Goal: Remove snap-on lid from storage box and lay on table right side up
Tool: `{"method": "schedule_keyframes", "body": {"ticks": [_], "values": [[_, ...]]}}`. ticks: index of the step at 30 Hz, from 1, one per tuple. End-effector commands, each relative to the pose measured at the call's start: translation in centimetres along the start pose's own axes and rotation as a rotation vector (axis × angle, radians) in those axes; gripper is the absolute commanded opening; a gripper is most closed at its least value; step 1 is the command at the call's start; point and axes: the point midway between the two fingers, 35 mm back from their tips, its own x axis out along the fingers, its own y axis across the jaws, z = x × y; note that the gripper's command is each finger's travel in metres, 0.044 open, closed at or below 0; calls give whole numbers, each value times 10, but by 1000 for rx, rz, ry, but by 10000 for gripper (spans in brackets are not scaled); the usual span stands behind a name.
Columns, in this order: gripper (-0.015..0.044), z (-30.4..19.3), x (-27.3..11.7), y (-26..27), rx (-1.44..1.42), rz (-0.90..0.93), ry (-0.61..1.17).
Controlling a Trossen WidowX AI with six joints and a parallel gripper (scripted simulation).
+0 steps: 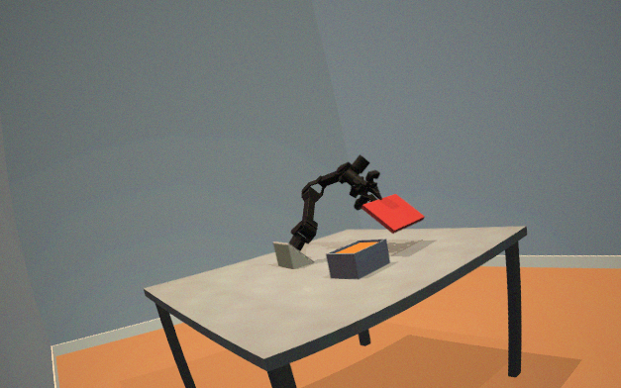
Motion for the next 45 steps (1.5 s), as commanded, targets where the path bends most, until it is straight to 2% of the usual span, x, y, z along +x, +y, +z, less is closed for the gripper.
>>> {"method": "schedule_keyframes", "body": {"ticks": [1, 45], "values": [[0, 0, 1, -1, 0, 11, -3], [0, -1, 23, -27, 0, 14, 0]]}}
